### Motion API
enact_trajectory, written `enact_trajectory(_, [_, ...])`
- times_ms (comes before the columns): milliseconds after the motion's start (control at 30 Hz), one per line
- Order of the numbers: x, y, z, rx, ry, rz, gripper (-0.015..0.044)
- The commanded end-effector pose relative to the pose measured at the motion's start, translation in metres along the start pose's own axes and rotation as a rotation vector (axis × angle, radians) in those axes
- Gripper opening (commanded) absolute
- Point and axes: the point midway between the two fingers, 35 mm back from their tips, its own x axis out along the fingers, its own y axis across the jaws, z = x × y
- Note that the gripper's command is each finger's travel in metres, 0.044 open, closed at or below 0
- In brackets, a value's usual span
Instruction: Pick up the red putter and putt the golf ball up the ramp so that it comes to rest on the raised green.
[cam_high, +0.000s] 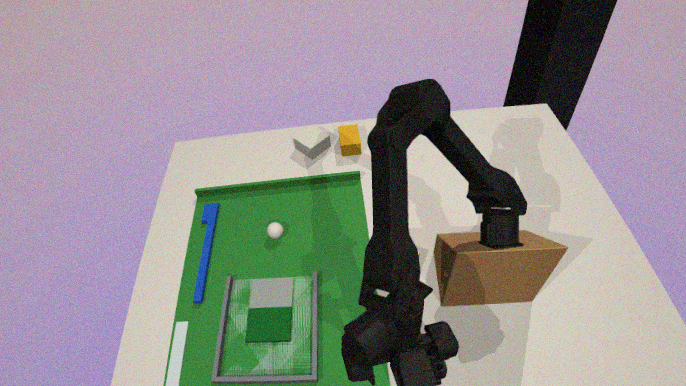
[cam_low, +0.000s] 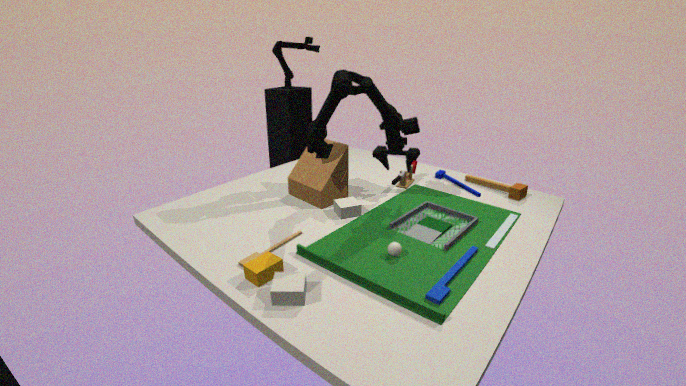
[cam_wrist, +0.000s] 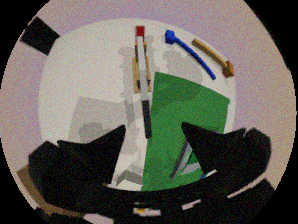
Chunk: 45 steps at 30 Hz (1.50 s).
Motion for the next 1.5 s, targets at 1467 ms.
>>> enact_trajectory(1467, [0.074, 0.011, -0.02, -0.025, 0.003, 0.102, 0.044])
